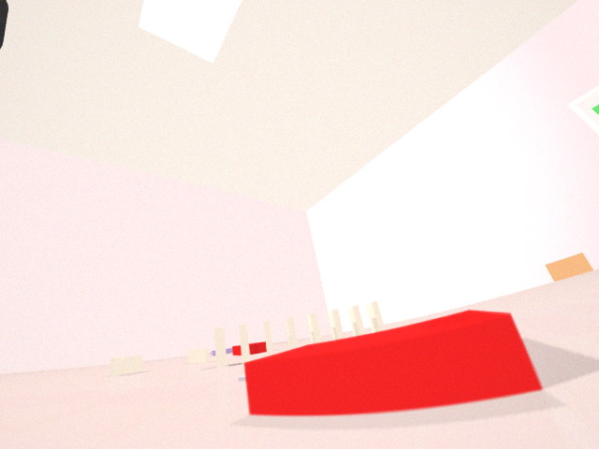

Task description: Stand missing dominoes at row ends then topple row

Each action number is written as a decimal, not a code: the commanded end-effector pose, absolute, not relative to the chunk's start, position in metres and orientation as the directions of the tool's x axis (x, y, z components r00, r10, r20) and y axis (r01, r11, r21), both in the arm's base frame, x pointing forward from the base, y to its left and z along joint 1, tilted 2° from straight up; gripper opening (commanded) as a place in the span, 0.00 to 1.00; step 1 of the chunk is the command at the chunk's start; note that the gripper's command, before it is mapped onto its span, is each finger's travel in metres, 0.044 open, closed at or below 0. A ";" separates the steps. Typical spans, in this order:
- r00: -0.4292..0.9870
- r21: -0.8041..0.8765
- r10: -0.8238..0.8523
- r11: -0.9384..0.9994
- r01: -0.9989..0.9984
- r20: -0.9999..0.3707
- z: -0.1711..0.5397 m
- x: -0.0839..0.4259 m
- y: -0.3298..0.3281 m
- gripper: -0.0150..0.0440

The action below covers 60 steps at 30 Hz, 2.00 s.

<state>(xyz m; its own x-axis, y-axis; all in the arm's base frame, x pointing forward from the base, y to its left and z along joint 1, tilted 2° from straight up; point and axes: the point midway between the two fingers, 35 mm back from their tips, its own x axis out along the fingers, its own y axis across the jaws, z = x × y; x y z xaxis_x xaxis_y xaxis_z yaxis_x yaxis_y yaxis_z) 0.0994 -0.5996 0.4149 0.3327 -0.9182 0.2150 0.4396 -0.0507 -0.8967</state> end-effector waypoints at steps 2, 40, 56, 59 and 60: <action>0.448 -0.797 -0.890 0.208 0.566 0.085 0.386 0.184 -0.581 1.00; 0.643 0.365 -0.093 0.759 0.540 -0.760 0.183 0.503 -0.142 1.00; 0.169 0.185 0.080 0.527 0.829 -0.982 0.124 0.410 0.092 1.00; 0.067 0.085 0.054 0.487 0.869 -0.996 0.119 0.378 0.124 1.00; 0.048 0.065 0.047 0.479 0.876 -0.998 0.119 0.372 0.129 1.00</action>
<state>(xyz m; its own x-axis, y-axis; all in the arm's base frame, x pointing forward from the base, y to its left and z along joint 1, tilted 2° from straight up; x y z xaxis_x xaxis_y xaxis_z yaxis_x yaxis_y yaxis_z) 0.4086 0.0962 0.1241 0.1631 0.0850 -0.9829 0.8291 0.5282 0.1833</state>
